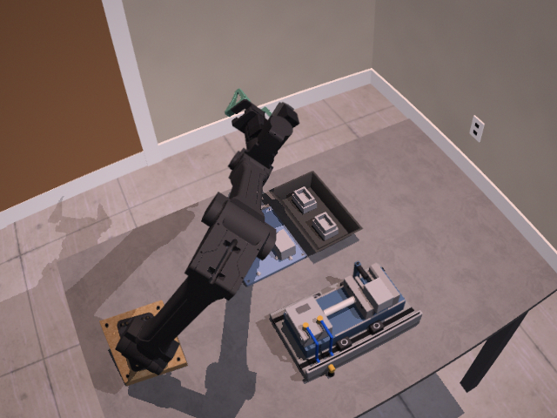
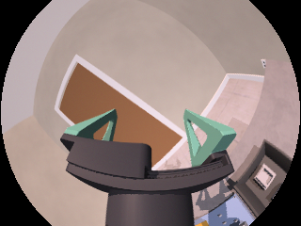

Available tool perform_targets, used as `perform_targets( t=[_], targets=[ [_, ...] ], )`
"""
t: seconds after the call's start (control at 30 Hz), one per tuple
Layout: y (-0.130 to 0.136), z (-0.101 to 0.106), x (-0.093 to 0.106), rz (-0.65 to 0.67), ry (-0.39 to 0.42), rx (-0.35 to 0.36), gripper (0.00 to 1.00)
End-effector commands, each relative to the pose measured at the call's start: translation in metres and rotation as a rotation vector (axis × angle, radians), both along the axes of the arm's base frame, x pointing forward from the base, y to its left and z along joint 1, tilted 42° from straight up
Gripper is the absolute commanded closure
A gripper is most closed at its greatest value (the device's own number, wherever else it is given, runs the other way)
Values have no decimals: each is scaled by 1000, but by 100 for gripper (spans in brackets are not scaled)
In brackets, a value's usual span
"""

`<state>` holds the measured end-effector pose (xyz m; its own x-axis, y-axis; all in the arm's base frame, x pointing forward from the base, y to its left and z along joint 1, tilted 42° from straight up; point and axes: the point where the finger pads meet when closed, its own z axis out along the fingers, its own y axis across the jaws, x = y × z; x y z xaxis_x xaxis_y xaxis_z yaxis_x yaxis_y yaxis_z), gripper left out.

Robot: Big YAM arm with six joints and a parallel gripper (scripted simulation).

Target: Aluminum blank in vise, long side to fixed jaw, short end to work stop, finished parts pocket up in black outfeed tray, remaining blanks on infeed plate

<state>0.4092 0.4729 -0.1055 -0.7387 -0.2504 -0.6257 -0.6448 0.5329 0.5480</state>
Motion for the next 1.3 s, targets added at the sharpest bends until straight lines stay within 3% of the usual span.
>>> perform_targets(
  t=[0.0,0.13,0.17,0.2,0.27,0.33,0.43,0.47,0.5,0.53,0.57,0.6,0.7,0.73,0.83,0.9,0.93,0.97,1.0,1.03,1.07,1.17,1.2,1.27],
  targets=[
    [0,31,48,-121,42,7,0],
    [-36,32,85,-371,182,-87,0],
    [-37,36,91,-372,181,-86,0],
    [-50,36,99,-452,222,-115,0],
    [-50,36,99,-452,222,-115,0],
    [-83,49,128,-632,305,-176,0],
    [-102,55,139,-730,345,-208,0],
    [-123,61,148,-832,383,-240,0],
    [-123,61,148,-832,383,-240,0],
    [-145,69,155,-936,417,-272,0],
    [-145,69,155,-937,417,-272,0],
    [-168,79,161,-1043,448,-305,0],
    [-192,89,166,-1151,474,-336,0],
    [-216,101,169,-1258,495,-367,0],
    [-216,101,169,-1258,495,-367,0],
    [-265,128,170,-1466,520,-427,0],
    [-265,128,170,-1466,520,-426,0],
    [-288,143,168,-1564,524,-453,0],
    [-288,143,168,-1564,524,-453,0],
    [-310,158,165,-1658,522,-479,0],
    [-310,158,165,-1658,522,-479,0],
    [-351,189,158,-1826,505,-524,0],
    [-351,189,158,-1826,505,-524,0],
    [-386,219,148,-1966,475,-562,0]
  ],
)
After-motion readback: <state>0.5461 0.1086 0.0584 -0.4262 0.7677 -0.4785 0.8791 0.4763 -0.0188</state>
